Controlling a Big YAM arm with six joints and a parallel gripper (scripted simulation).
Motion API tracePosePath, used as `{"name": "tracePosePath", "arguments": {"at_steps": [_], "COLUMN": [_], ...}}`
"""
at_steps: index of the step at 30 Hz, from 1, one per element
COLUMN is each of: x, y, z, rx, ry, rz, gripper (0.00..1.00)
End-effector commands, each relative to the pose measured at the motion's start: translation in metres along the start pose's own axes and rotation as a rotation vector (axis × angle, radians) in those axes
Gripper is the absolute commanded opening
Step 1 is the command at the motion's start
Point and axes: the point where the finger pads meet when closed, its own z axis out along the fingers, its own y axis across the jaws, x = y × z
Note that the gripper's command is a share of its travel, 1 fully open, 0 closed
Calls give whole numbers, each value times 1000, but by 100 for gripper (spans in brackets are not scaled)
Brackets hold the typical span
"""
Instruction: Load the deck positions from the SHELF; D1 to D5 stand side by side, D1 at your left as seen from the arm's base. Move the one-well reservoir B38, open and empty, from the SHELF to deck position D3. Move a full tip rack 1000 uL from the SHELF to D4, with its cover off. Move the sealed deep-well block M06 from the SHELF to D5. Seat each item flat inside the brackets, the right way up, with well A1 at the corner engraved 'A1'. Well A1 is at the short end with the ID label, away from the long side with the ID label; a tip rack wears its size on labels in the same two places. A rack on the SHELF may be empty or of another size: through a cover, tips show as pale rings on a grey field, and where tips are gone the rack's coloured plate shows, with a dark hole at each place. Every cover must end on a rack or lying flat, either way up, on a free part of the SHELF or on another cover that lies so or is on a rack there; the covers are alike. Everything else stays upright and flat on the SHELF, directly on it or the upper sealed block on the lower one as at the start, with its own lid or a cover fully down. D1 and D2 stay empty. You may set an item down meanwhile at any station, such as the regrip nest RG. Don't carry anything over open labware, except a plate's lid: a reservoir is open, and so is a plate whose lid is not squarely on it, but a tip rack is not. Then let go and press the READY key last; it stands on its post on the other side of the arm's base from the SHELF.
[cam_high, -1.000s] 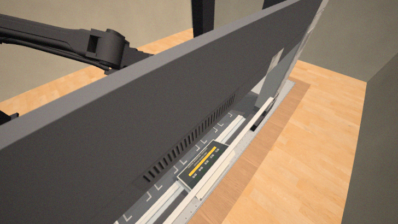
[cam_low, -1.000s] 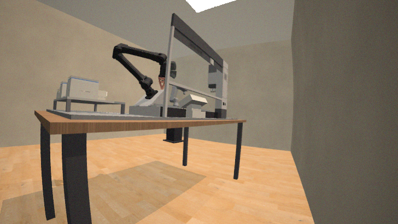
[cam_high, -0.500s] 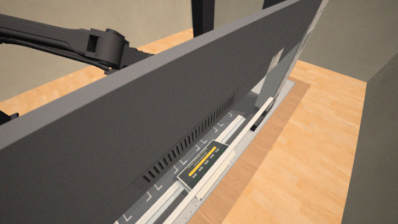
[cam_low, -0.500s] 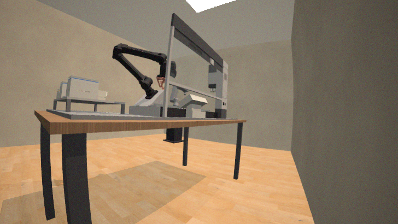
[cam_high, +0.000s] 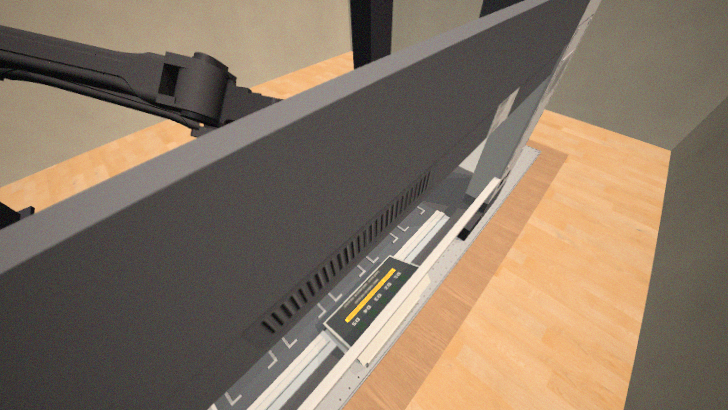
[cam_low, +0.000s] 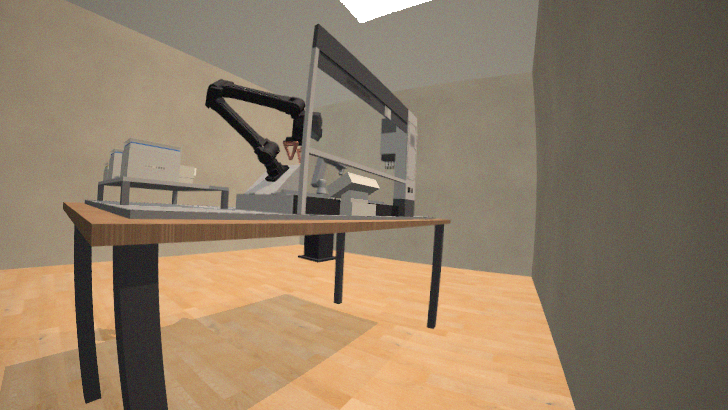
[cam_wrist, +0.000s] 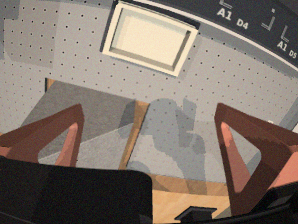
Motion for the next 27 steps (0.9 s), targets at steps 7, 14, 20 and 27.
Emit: {"name": "tracePosePath", "arguments": {"at_steps": [7, 14, 20, 27], "x": [0, 0, 2, -1], "y": [0, 0, 2, -1], "z": [-6, -6, -6, -8], "rx": [0, -1, -1, -4], "ry": [-15, -15, -18, -21], "rz": [219, 318, 401, 510], "gripper": [100, 100, 100, 100]}}
